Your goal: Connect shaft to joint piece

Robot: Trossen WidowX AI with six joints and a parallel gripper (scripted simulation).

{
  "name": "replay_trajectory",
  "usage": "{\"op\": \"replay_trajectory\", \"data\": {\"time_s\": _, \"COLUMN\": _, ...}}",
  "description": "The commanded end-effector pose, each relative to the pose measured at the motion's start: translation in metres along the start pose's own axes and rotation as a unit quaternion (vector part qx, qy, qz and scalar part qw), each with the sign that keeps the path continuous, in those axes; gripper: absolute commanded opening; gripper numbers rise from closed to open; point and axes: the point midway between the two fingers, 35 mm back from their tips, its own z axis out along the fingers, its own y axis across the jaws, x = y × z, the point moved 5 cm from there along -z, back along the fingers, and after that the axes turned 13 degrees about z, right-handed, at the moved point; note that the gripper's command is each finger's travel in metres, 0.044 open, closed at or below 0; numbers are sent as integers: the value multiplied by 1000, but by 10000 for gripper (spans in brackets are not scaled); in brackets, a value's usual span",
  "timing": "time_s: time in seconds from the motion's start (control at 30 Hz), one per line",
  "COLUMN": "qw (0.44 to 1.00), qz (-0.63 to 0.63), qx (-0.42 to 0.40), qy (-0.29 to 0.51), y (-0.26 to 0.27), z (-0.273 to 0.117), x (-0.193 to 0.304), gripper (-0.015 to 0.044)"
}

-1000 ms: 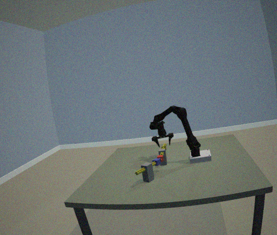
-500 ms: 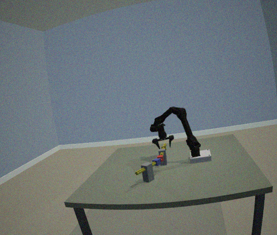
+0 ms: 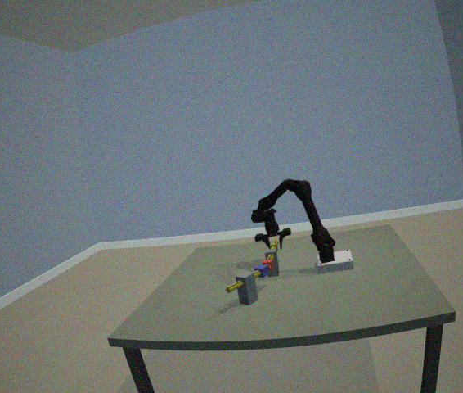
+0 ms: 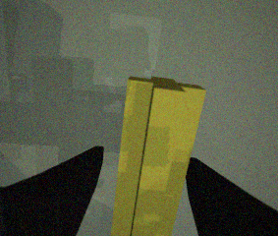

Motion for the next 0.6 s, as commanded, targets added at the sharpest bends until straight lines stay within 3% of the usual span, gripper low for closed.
{"op": "replay_trajectory", "data": {"time_s": 0.0, "qw": 1000, "qz": 3, "qx": 1, "qy": -3, "y": 0, "z": 0, "x": 0, "gripper": 151}}
{"op": "replay_trajectory", "data": {"time_s": 0.07, "qw": 1000, "qz": 3, "qx": 1, "qy": -3, "y": 0, "z": 0, "x": 0, "gripper": 102}}
{"op": "replay_trajectory", "data": {"time_s": 0.37, "qw": 1000, "qz": 3, "qx": 1, "qy": -3, "y": 0, "z": 0, "x": 0, "gripper": 102}}
{"op": "replay_trajectory", "data": {"time_s": 0.43, "qw": 1000, "qz": 3, "qx": 1, "qy": -3, "y": 0, "z": 0, "x": 0, "gripper": 69}}
{"op": "replay_trajectory", "data": {"time_s": 0.57, "qw": 1000, "qz": 3, "qx": 1, "qy": -3, "y": 0, "z": 0, "x": 0, "gripper": 67}}
